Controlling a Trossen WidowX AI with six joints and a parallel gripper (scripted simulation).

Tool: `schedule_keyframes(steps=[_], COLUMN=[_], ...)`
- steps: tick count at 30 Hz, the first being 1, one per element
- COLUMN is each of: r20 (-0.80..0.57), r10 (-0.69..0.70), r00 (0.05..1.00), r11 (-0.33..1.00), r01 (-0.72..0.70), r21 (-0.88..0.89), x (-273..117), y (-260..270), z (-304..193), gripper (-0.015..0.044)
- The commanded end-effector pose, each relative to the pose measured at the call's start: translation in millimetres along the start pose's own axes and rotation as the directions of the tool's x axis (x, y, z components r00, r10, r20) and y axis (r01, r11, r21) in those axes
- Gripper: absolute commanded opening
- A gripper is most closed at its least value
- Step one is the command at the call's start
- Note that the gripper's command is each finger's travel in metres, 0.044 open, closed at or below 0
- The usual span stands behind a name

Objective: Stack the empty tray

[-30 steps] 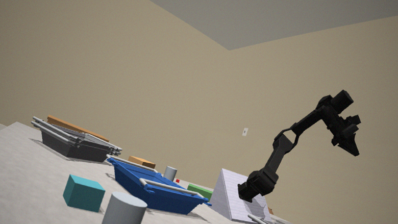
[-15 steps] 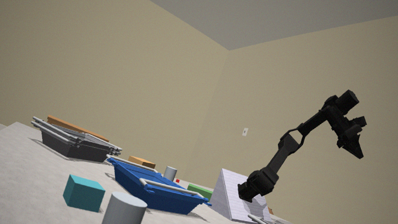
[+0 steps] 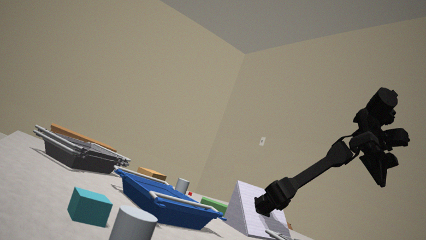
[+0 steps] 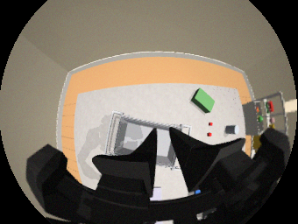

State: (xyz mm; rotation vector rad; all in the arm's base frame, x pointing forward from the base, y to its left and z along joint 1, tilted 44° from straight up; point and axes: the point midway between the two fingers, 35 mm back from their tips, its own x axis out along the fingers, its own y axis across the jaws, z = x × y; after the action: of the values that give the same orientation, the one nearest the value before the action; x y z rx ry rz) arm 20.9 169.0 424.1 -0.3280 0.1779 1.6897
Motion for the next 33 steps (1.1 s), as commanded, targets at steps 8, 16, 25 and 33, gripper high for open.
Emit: schedule_keyframes(steps=[8, 16, 25, 33], r20=[-0.236, -0.383, -0.484, -0.521], r10=[-0.164, -0.177, -0.154, -0.082], r00=[0.958, 0.907, 0.861, 0.849], r11=[0.933, 0.829, 0.668, 0.509], r01=[0.228, 0.346, 0.452, 0.486], r21=[0.277, 0.438, 0.591, 0.71], x=[20.8, 10.5, -30.9, -71.4], y=[-154.9, -255.3, -335.2, -358.9], z=[-56.3, -141.5, -256.4, -374.7], gripper=[0.0089, 0.0089, 0.0089, 0.0089])
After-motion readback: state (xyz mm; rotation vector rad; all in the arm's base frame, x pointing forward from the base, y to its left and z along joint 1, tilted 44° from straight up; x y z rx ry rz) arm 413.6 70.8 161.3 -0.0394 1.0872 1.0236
